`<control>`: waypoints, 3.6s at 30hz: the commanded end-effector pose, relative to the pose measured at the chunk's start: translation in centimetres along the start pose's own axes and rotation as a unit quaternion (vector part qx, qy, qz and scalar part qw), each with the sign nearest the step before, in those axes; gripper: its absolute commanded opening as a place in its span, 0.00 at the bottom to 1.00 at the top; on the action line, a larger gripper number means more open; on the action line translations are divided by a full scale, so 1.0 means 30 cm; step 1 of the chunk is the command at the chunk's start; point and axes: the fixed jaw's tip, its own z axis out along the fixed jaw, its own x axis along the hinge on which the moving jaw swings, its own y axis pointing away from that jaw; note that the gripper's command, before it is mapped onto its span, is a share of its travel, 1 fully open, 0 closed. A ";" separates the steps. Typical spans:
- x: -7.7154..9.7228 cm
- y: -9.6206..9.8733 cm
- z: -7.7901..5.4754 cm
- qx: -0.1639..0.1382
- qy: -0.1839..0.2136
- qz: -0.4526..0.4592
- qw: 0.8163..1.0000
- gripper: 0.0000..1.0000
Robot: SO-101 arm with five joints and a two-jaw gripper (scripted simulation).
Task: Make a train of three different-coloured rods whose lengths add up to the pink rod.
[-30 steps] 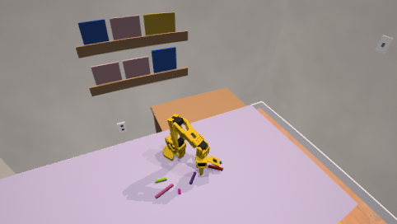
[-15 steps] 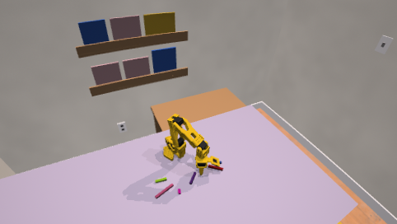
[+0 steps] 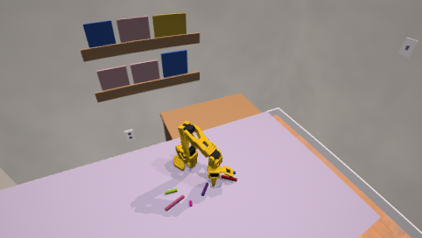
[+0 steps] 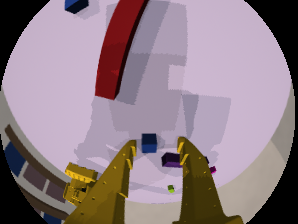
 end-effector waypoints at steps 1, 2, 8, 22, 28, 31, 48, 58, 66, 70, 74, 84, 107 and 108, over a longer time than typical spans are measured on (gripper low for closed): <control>-0.035 -0.030 -0.032 0.025 -0.035 0.007 0.999 0.19; -0.035 -0.030 -0.032 0.025 -0.035 0.007 0.999 0.19; -0.035 -0.030 -0.032 0.025 -0.035 0.007 0.999 0.18; -0.035 -0.030 -0.032 0.025 -0.035 0.007 0.999 0.14; -0.035 -0.030 -0.032 0.025 -0.035 0.007 0.999 0.10; -0.035 -0.030 -0.032 0.025 -0.035 0.007 0.999 0.07; -0.035 -0.030 -0.032 0.025 -0.035 0.007 0.999 0.00; -0.035 -0.030 -0.032 0.025 -0.035 0.007 0.999 0.00; -0.035 -0.030 -0.032 0.025 -0.035 0.007 0.999 0.00; -0.035 -0.030 -0.032 0.025 -0.035 0.007 0.999 0.00; -0.035 -0.030 -0.032 0.025 -0.035 0.007 0.999 0.00; -0.036 -0.033 -0.057 0.026 -0.035 0.007 0.999 0.00; -0.027 -0.038 -0.157 0.026 -0.034 0.007 0.999 0.00; -0.027 -0.038 -0.157 0.026 -0.034 0.006 0.999 0.00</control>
